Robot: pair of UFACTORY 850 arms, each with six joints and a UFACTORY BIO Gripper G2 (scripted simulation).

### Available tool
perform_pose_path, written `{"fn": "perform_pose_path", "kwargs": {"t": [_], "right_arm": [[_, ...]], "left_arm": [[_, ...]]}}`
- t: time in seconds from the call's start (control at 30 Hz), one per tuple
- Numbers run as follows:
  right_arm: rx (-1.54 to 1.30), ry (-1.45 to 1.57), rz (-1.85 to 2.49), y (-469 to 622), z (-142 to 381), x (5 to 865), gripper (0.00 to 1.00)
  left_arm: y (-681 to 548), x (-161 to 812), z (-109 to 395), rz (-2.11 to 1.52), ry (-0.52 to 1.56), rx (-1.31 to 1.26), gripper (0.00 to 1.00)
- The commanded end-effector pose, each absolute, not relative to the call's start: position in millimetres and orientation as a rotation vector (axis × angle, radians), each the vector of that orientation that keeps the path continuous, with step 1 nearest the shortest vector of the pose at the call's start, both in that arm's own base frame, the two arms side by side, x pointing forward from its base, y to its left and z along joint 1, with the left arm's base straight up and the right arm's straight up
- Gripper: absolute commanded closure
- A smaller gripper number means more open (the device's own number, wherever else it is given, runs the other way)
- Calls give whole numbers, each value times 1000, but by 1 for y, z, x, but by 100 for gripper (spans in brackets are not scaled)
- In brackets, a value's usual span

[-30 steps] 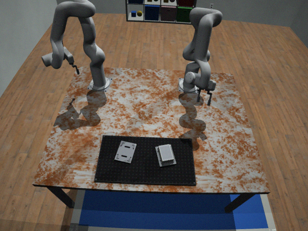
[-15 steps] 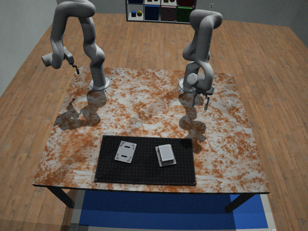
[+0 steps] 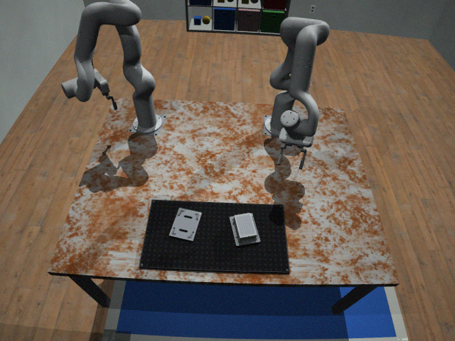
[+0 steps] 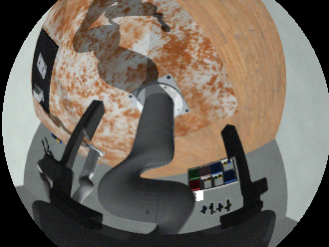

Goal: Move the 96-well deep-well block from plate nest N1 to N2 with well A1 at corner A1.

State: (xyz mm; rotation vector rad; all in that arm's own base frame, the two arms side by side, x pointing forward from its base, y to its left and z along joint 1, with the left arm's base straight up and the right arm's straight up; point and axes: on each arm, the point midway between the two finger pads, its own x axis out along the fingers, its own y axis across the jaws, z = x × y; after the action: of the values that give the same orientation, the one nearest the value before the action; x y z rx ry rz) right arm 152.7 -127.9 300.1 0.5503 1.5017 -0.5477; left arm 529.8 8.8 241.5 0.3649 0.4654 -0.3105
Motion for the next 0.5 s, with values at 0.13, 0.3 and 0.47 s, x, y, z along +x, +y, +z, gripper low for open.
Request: {"fn": "perform_pose_path", "kwargs": {"t": [0.13,0.3,0.47], "right_arm": [[550,1501,-548,-128,300,153,0],[550,1501,-548,-128,300,153,0],[550,1501,-548,-128,300,153,0]], "left_arm": [[0,561,249,-242,356,253,63],[-4,580,255,-218,320,221,63],[-7,602,263,-179,260,171,63]]}}
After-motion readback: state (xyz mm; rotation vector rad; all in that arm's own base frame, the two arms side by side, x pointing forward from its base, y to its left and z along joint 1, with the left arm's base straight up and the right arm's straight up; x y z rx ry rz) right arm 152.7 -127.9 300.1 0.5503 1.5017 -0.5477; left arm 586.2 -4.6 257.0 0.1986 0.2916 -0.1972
